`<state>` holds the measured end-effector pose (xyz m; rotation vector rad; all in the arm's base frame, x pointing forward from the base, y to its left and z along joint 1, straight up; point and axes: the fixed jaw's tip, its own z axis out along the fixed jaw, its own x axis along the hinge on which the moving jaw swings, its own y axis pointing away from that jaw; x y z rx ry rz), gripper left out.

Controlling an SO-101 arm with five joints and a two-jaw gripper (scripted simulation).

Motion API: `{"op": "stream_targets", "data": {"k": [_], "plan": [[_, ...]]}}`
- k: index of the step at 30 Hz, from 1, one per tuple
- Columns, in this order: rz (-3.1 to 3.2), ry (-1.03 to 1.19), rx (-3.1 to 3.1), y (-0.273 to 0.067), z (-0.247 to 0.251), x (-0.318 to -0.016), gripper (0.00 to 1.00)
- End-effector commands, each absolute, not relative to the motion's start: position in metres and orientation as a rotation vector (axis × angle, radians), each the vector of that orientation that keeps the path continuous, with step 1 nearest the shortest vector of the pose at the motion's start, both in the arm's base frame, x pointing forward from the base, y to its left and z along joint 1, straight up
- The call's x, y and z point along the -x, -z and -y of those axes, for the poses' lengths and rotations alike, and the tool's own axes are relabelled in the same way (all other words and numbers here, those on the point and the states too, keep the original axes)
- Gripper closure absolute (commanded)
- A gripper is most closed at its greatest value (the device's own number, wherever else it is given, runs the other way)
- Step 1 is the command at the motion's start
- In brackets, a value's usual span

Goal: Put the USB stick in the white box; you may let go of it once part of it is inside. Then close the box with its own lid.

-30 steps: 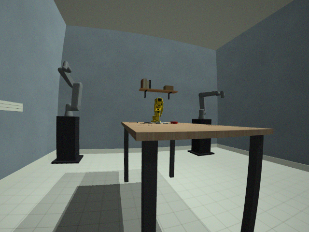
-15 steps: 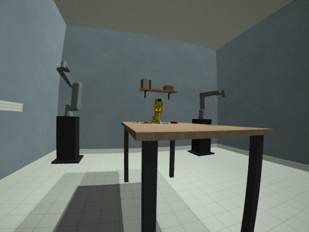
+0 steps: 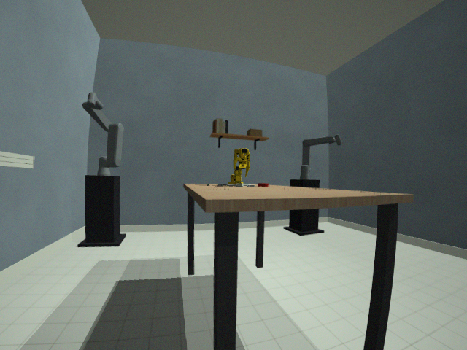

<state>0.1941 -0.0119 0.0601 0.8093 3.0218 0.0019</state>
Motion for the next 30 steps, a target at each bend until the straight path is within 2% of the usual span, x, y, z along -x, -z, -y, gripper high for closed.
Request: {"op": "stream_targets", "data": {"k": [1,13,30], "plan": [[-3.027,-0.003,-0.813,-0.061,-0.005,-0.204,0.76],[-3.031,-0.004,-0.805,-0.060,-0.044,-0.217,0.71],[-3.031,-0.004,-0.805,-0.060,-0.047,-0.217,0.71]]}}
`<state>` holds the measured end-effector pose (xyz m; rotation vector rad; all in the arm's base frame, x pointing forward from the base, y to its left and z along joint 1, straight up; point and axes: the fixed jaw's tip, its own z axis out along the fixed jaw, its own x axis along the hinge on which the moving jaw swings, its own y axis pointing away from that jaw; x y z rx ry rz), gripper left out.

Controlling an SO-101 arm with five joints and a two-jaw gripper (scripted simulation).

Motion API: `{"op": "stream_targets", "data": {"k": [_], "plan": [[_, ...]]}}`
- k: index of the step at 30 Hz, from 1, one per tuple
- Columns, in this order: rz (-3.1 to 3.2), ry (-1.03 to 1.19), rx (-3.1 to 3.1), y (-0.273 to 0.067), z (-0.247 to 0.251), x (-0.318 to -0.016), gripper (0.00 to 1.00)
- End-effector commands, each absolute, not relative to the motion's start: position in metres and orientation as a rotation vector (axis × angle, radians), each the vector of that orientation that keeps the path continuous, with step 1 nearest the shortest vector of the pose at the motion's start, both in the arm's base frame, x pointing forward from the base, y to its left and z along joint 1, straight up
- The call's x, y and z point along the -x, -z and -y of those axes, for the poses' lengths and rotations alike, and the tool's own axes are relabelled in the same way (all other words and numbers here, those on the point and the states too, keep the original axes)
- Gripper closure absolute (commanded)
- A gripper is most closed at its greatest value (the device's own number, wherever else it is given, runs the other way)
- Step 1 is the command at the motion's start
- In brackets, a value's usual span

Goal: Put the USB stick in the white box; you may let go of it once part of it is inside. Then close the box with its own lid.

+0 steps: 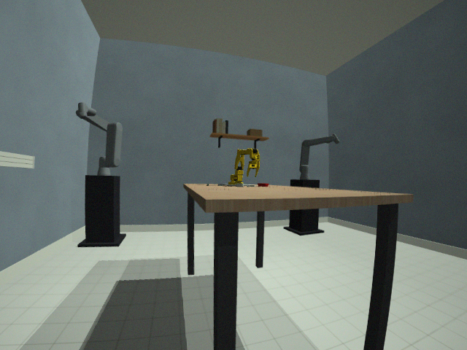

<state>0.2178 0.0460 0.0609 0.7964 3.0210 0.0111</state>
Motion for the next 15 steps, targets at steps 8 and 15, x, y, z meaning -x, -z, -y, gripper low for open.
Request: {"op": "stream_targets", "data": {"k": [8,15], "plan": [[-3.031,-0.004,-0.805,-0.0598,-0.0473,-0.2173,0.71],[-3.031,-0.004,-0.805,-0.0606,-0.0484,-0.2182,0.71]]}}
